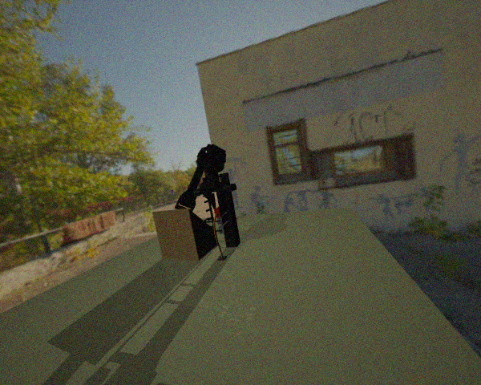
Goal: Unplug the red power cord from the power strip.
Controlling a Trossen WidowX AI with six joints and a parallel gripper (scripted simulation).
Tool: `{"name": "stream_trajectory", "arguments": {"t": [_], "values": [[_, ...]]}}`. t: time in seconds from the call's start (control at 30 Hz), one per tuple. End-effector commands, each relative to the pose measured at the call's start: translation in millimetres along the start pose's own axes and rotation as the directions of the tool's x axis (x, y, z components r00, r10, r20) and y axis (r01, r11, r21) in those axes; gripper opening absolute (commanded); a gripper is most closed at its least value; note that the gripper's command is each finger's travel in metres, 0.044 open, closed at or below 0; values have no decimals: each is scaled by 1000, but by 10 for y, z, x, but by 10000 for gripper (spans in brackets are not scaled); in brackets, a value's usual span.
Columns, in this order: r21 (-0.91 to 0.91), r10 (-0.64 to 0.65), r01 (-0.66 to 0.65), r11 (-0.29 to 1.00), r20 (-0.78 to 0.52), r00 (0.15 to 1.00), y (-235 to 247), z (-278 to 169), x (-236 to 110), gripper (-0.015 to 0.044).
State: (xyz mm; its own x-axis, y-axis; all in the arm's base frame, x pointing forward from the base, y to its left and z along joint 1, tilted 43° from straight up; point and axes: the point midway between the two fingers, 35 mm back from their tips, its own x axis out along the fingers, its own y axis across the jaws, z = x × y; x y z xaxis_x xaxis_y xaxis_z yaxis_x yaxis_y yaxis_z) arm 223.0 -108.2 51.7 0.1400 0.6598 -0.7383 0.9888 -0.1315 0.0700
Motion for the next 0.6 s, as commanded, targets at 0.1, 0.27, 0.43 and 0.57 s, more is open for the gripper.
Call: {"name": "stream_trajectory", "arguments": {"t": [0.1, 0.27, 0.43, 0.57], "values": [[1, -1, 1, 1000, 1, 1000, 0, 1, -5, 15], [1, -1, 1, 1000, 1, 1000, 2, 16, -6, 0], [1, 0, 0, 1000, 1, 1000, 9, 85, -10, 0], [2, 0, 0, 1000, 2, 1000, 15, 148, -14, 0]]}}
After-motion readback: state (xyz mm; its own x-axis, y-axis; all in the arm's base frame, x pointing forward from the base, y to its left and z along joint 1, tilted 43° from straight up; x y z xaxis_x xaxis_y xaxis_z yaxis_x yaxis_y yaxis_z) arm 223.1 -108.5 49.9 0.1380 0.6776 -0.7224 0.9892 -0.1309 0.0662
